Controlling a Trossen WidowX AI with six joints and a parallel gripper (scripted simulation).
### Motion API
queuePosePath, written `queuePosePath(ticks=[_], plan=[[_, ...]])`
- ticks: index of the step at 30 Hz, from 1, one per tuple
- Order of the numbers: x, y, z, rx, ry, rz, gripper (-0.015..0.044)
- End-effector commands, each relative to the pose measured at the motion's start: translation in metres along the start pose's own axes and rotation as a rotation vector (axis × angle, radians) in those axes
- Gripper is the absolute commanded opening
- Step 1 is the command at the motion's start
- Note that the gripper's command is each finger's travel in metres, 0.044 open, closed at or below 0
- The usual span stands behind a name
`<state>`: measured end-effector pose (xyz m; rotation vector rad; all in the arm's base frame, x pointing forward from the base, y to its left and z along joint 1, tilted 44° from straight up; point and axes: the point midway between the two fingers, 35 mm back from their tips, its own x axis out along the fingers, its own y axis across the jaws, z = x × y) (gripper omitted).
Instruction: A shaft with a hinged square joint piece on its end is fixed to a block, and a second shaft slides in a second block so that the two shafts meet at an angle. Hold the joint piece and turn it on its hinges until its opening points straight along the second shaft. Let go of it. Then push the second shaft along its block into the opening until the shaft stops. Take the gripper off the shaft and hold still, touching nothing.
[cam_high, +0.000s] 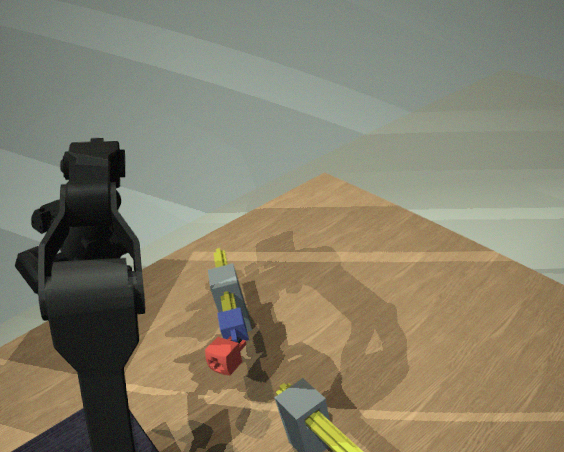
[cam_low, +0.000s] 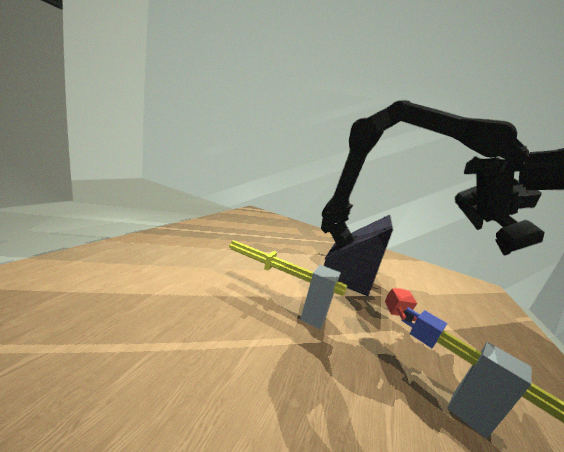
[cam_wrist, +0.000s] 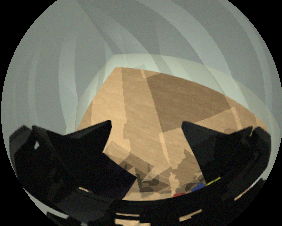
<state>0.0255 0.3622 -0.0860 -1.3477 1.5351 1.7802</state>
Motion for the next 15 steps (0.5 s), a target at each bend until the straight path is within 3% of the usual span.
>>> queuePosePath(ticks=[1, 15], plan=[[-0.006, -0.003, -0.017, 0.139, 0.050, -0.034, 0.0440], [-0.020, -0.010, -0.073, 0.582, 0.200, -0.160, 0.0440]])
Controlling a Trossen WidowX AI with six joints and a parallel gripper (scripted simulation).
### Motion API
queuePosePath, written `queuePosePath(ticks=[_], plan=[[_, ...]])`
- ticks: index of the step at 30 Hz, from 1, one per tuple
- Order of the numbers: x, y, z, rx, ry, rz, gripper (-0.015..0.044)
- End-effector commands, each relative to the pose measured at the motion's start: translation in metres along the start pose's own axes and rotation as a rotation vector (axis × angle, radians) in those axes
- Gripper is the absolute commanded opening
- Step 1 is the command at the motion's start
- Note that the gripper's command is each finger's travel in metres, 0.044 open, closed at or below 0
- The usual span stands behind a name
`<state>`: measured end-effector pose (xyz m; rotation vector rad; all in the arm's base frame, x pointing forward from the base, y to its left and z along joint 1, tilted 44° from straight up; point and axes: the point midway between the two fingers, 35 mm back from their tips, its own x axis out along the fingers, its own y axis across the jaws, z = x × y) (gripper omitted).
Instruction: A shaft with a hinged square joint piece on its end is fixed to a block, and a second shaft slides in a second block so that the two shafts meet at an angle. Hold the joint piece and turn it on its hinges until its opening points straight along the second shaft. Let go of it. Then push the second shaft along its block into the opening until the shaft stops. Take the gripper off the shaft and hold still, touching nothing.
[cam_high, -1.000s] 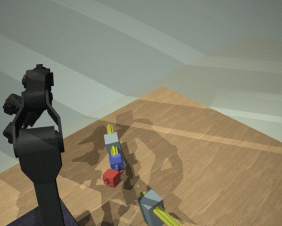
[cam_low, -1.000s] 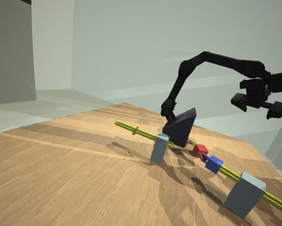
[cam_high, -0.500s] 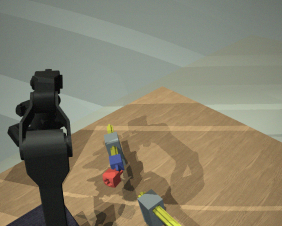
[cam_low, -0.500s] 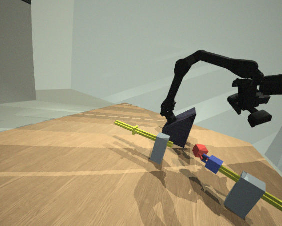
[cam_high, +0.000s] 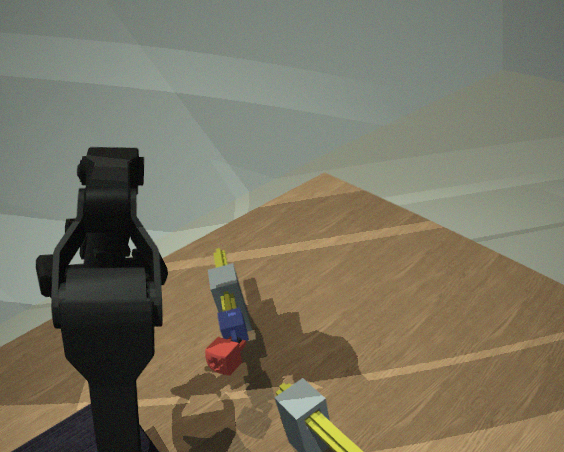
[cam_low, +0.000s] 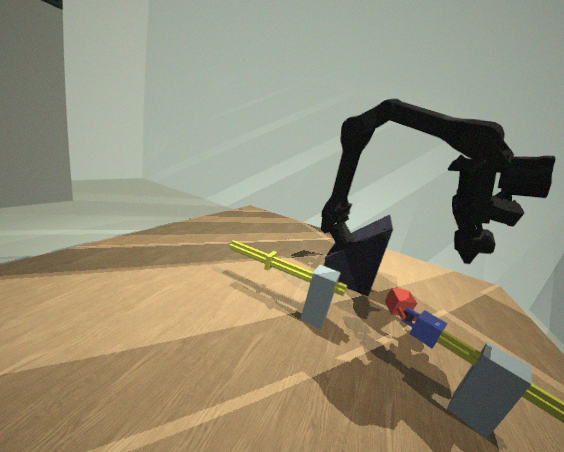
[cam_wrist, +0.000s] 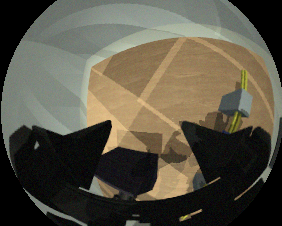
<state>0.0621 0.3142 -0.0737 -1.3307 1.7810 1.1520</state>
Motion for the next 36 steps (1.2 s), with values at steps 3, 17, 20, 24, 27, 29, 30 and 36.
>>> queuePosePath(ticks=[3, 17, 20, 24, 27, 29, 30, 36], plan=[[-0.004, -0.014, -0.023, 0.201, 0.055, -0.072, 0.0440], [-0.013, -0.043, -0.077, 0.633, 0.151, -0.256, 0.0440], [-0.016, -0.049, -0.089, 0.722, 0.165, -0.302, 0.0440], [-0.019, -0.056, -0.104, 0.839, 0.178, -0.366, 0.0440], [-0.022, -0.061, -0.116, 0.925, 0.184, -0.416, 0.0440], [-0.024, -0.064, -0.124, 0.980, 0.187, -0.451, 0.0440], [-0.026, -0.066, -0.128, 1.008, 0.187, -0.469, 0.0440], [-0.027, -0.068, -0.133, 1.047, 0.187, -0.494, 0.0440]])
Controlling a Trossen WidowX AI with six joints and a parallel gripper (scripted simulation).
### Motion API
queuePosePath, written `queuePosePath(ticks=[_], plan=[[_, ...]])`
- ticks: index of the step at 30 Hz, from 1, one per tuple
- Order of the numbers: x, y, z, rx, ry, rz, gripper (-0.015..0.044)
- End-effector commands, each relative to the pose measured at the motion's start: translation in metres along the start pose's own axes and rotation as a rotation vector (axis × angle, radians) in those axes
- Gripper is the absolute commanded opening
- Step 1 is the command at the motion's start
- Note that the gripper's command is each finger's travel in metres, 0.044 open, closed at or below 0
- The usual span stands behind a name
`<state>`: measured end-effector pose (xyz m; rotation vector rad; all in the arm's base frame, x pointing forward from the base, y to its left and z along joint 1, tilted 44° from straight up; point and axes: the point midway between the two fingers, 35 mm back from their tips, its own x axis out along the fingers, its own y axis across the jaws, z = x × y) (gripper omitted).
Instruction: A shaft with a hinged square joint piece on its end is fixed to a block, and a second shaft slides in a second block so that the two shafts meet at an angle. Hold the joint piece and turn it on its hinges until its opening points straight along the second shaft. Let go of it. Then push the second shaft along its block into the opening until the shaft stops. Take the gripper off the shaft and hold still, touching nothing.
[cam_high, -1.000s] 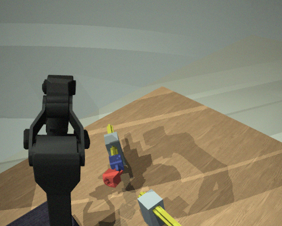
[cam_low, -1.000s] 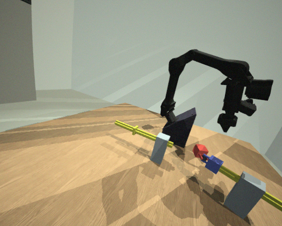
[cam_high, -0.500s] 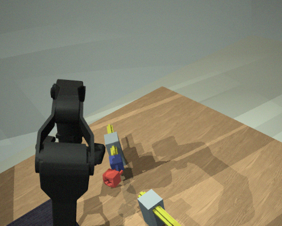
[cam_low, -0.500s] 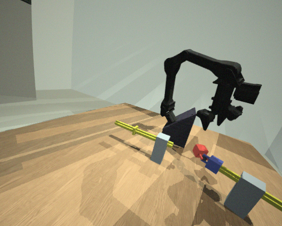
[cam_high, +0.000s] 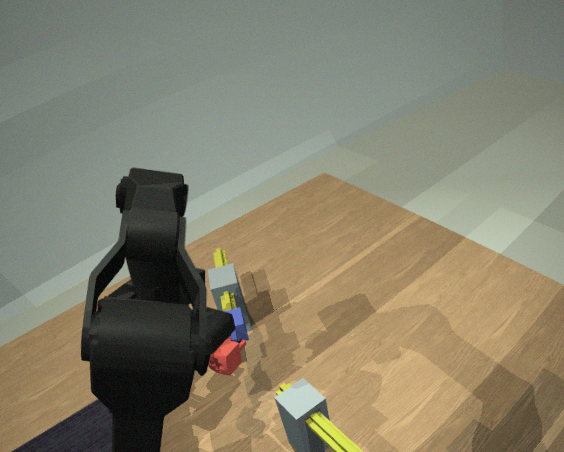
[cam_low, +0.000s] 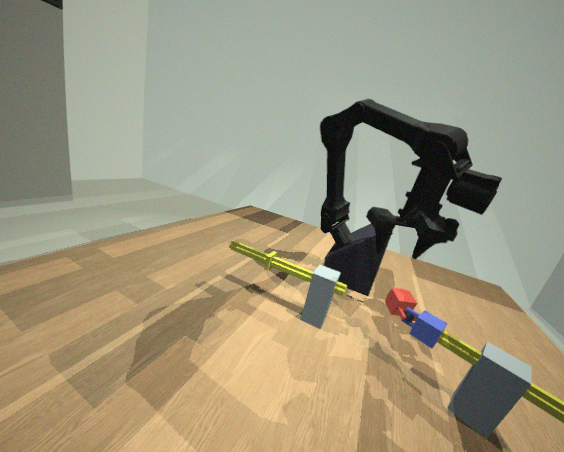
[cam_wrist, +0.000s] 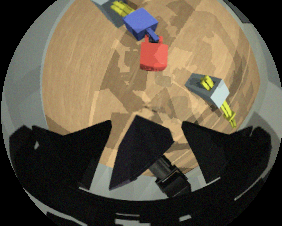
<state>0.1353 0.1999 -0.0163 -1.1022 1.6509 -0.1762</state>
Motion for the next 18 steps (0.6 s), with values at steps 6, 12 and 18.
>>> queuePosePath(ticks=[6, 12, 18], plan=[[0.012, -0.005, 0.003, 0.031, -0.008, -0.015, 0.0440], [0.042, -0.005, 0.009, 0.032, -0.009, -0.016, 0.0440], [0.072, -0.007, 0.012, 0.033, -0.008, -0.018, 0.0440]])
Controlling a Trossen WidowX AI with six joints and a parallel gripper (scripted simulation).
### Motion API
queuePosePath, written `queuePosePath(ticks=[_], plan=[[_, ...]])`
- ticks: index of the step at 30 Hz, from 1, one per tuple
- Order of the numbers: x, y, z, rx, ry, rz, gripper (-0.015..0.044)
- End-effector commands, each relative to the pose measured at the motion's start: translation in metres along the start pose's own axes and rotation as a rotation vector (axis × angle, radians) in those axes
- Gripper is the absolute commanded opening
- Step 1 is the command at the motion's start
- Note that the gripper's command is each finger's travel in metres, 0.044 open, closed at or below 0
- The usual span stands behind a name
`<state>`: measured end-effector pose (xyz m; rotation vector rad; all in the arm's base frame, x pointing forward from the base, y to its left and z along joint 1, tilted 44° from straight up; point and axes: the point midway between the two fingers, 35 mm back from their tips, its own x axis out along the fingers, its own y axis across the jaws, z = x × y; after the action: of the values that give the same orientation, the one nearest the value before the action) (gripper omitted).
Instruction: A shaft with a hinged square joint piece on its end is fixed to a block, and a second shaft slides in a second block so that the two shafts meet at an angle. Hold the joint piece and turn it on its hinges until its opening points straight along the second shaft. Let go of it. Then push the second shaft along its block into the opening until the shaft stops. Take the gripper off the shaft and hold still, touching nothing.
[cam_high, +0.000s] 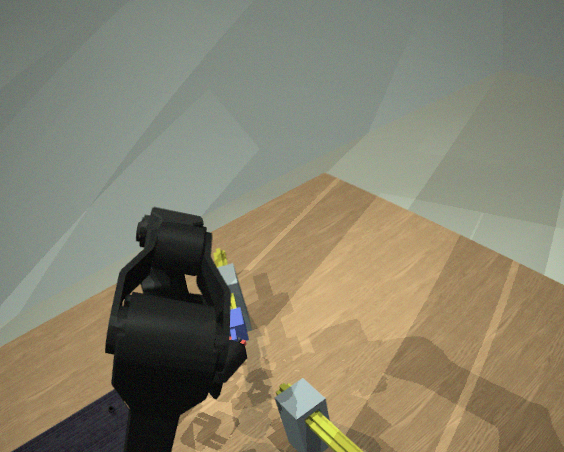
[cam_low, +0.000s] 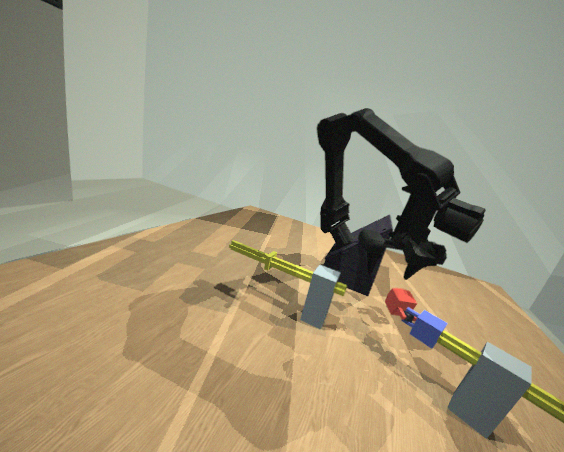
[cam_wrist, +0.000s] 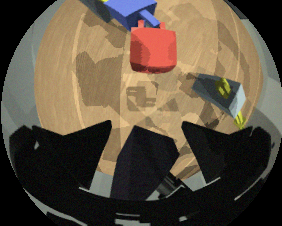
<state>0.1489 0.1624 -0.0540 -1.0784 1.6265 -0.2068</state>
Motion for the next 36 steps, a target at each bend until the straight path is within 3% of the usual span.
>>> queuePosePath(ticks=[1, 27, 36], plan=[[0.022, -0.001, 0.001, -0.007, 0.003, -0.010, 0.0440], [0.014, -0.002, 0.068, -0.003, -0.001, -0.010, 0.0440], [0.023, -0.002, 0.071, -0.003, -0.001, -0.010, 0.0440]])
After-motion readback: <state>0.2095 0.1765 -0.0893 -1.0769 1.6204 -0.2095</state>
